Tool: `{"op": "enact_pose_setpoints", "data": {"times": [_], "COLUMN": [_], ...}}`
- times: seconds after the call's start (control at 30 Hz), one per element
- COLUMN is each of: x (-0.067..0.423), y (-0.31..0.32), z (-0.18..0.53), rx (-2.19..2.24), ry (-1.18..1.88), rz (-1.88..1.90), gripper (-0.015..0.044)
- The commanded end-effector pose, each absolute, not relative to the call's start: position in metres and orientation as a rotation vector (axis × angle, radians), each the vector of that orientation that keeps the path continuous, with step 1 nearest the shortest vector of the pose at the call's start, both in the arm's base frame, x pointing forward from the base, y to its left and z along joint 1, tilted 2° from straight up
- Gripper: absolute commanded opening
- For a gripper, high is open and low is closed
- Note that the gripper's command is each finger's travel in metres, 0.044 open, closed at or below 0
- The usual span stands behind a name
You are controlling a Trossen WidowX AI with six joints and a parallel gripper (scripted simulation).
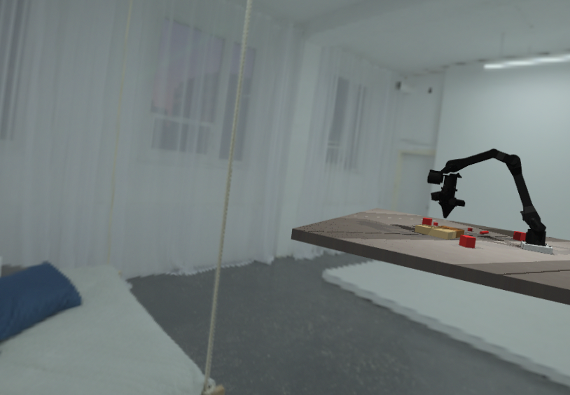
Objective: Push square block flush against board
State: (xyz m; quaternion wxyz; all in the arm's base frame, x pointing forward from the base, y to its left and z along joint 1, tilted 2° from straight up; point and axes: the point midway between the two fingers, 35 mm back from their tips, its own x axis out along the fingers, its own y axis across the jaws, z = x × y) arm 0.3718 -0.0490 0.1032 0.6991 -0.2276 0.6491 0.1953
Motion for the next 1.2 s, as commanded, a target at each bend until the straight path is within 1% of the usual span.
{"op": "enact_pose_setpoints", "data": {"times": [0.0,0.5,0.63,0.73,0.8,1.17], "x": [0.361,0.319,0.319,0.322,0.321,0.324], "y": [-0.051,-0.058,-0.059,-0.059,-0.059,-0.054], "z": [0.100,0.091,0.088,0.048,0.036,0.036], "rx": [-0.595,-0.980,-0.984,-0.984,-0.984,-0.984], "ry": [1.432,1.312,1.310,1.310,1.310,1.310], "rz": [0.526,0.894,0.898,0.898,0.898,0.898], "gripper": [0.0000,0.0000,0.0000,0.0000,0.0000,0.0000]}}
